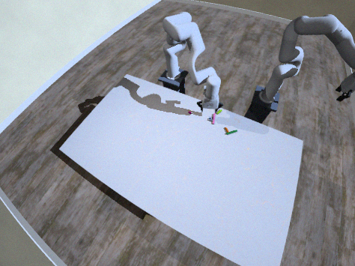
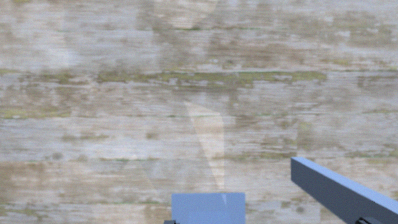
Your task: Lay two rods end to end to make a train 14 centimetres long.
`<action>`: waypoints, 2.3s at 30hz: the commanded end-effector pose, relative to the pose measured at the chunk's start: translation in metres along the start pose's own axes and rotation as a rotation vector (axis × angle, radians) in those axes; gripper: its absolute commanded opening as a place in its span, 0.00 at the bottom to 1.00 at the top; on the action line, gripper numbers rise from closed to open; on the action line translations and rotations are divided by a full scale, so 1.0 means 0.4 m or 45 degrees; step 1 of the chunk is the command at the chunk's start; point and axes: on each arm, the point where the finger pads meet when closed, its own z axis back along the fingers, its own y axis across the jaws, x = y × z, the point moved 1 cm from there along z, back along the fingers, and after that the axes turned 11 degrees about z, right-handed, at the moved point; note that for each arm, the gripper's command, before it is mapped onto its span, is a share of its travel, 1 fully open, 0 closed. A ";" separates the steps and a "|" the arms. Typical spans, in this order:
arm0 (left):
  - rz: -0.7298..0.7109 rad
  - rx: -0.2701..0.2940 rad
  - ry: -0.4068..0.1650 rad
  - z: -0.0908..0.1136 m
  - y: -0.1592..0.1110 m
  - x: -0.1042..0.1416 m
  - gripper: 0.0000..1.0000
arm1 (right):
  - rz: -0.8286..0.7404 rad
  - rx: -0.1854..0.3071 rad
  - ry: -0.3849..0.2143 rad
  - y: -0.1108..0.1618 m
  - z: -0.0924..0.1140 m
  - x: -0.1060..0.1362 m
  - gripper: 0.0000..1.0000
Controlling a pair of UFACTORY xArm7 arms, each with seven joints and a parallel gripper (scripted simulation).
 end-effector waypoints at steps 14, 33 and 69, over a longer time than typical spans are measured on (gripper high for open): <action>0.000 0.002 0.004 0.003 0.001 -0.002 1.00 | -0.630 -0.015 -0.015 0.155 0.012 -0.044 1.00; 0.000 0.002 0.004 0.003 0.001 -0.002 1.00 | -0.940 -0.012 -0.018 0.231 0.015 -0.077 0.26; 0.000 0.002 0.004 0.003 0.001 -0.002 1.00 | -0.941 -0.012 -0.018 0.231 0.014 -0.077 0.26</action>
